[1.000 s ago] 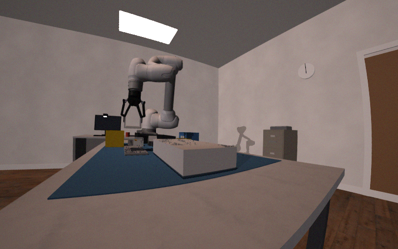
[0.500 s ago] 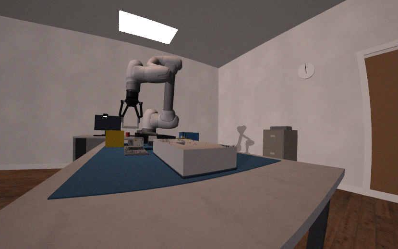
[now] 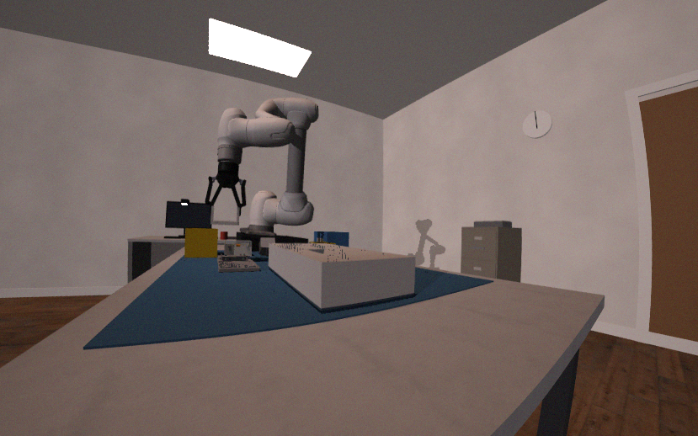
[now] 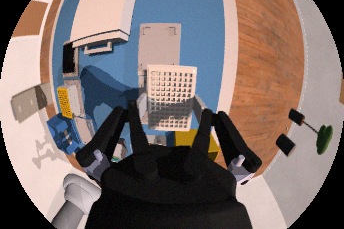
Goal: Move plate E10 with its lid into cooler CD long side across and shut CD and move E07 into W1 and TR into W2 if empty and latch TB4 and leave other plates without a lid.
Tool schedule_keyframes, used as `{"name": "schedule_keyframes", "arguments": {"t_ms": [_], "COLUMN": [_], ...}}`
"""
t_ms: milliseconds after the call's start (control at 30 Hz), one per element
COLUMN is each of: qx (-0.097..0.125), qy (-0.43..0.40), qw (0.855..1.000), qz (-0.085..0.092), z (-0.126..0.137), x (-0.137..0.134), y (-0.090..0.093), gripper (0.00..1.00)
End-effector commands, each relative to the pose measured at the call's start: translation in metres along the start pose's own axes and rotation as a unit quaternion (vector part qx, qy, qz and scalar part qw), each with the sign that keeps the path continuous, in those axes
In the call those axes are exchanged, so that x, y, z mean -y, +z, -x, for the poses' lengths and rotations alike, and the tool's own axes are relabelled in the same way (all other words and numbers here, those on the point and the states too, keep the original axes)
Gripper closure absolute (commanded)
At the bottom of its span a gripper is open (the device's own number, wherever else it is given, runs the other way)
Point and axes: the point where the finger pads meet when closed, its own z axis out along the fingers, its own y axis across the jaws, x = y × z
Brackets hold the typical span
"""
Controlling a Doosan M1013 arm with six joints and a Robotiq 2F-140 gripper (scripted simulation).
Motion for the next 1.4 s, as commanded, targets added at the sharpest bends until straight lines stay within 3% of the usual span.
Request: {"name": "schedule_keyframes", "arguments": {"t_ms": [0,1367], "qx": [0.0,0.0], "qy": [0.0,0.0], "qw": [1.0,1.0], "qz": [0.0,0.0], "z": [0.009,0.102], "x": [-0.003,-0.037], "y": [0.0,0.0], "gripper": [1.0,1.0]}}
